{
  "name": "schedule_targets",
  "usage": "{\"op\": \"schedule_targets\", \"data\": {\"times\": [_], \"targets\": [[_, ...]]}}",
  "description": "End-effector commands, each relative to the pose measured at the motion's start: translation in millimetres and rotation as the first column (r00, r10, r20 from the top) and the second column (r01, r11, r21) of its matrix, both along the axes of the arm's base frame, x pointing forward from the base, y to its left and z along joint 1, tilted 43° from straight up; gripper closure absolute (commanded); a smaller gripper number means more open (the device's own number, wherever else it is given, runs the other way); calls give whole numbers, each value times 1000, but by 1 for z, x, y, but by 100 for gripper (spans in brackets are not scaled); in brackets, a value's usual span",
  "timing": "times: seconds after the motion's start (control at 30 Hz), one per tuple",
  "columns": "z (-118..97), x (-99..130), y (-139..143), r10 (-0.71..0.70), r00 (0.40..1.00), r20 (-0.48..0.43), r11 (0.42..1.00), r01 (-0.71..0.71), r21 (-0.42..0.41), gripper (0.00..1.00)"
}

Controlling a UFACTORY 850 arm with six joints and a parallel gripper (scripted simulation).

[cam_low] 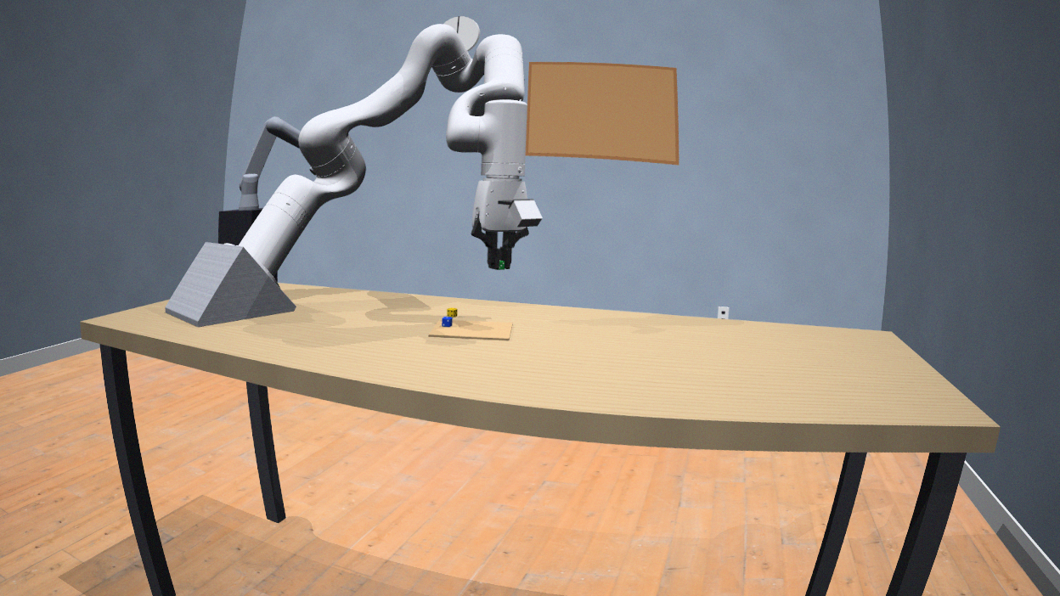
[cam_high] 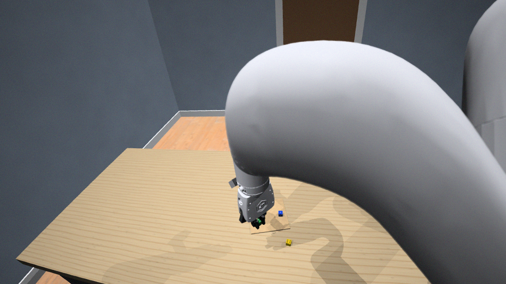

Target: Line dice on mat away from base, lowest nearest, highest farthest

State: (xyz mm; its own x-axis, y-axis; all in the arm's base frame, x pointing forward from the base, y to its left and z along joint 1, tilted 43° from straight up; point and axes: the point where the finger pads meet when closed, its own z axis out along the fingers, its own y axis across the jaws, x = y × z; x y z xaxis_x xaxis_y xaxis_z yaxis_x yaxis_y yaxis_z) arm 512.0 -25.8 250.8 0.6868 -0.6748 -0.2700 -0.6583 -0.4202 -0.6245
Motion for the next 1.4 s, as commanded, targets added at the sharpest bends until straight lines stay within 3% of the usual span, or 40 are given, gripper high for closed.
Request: {"op": "schedule_targets", "data": {"times": [0.0, 0.33, 0.67, 0.83, 1.37], "targets": [[1, 0, -1, -3, 1000, 0, 1000, 3, 0, 89], [-29, -4, -37, -222, 954, -201, 968, 240, 71, 89], [-63, -14, -77, -422, 797, -432, 858, 506, 95, 89], [-69, -16, -83, -449, 760, -470, 831, 548, 92, 89], [-71, -16, -82, -449, 760, -471, 831, 548, 92, 89]]}}
